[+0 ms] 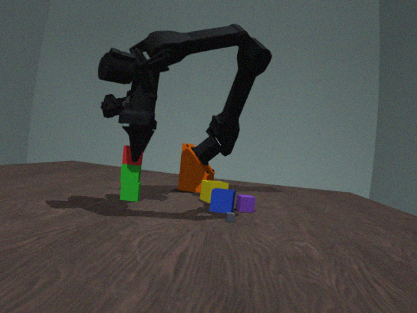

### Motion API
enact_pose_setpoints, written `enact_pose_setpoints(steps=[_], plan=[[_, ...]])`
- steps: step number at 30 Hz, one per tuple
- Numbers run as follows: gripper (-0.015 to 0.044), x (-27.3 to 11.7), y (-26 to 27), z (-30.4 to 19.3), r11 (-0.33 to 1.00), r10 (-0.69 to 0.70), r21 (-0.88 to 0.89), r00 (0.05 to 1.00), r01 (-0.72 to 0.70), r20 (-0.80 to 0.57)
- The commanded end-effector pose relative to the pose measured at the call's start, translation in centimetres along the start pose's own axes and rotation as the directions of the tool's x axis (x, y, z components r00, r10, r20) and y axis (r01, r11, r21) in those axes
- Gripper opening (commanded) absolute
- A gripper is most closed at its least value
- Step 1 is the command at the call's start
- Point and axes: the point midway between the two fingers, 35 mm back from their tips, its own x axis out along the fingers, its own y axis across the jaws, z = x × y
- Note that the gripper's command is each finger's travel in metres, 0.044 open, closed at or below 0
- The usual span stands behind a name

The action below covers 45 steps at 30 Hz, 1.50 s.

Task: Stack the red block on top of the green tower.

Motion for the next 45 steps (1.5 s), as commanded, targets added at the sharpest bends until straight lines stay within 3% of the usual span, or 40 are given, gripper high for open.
enact_pose_setpoints(steps=[1,7,24,45], plan=[[0.0,0.02,0.06,-0.03,1.0,0.005,0.005,1.0,-0.005,-0.002],[0.0,-0.05,0.06,-0.02,1.0,0.005,0.005,1.0,-0.005,-0.002],[0.044,0.01,0.0,0.0,1.0,0.0,0.0,1.0,0.0,0.0],[0.044,0.01,0.0,0.0,1.0,0.0,0.0,1.0,0.0,0.0]])
